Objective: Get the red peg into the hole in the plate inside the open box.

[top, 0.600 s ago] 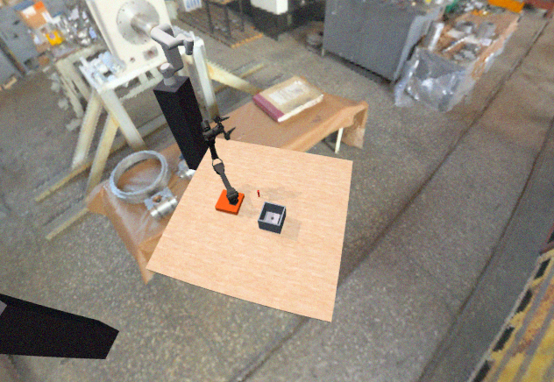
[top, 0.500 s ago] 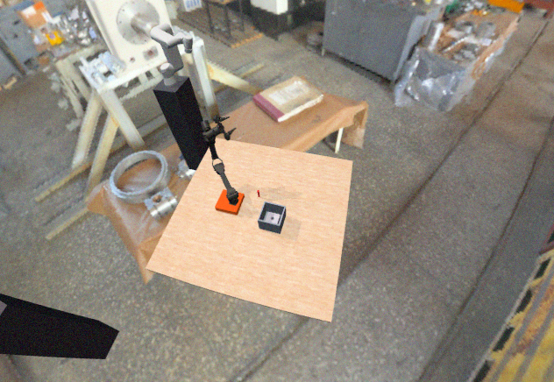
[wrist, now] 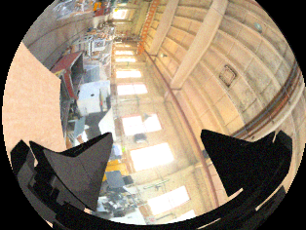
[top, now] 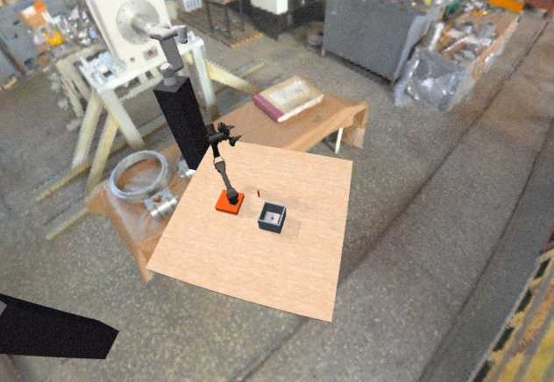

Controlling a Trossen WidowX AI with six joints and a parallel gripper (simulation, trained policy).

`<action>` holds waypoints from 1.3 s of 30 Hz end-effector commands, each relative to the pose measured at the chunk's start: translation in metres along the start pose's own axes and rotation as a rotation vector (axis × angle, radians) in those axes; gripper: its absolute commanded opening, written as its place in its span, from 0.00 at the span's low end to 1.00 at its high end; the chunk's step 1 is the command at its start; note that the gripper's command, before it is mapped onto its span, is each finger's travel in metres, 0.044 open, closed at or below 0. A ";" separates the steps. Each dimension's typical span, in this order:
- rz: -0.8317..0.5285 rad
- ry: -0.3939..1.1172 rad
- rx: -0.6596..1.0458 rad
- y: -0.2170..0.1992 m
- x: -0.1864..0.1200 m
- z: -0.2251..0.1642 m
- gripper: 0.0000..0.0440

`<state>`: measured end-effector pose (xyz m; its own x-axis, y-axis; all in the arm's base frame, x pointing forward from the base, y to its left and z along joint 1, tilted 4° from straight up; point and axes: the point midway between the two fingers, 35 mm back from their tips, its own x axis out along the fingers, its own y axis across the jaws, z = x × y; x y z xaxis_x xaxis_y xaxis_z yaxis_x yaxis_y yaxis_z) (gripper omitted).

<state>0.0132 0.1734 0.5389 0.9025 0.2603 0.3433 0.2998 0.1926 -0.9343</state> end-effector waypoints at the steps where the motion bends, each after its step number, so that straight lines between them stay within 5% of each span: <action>1: 0.007 0.067 0.092 0.002 0.009 -0.025 1.00; 18: 0.096 0.284 0.624 0.031 0.031 -0.129 1.00; 39: 0.299 0.459 1.285 0.085 0.056 -0.191 1.00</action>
<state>0.1400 0.0275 0.4691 0.9825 0.1549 -0.1038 -0.1736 0.9632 -0.2050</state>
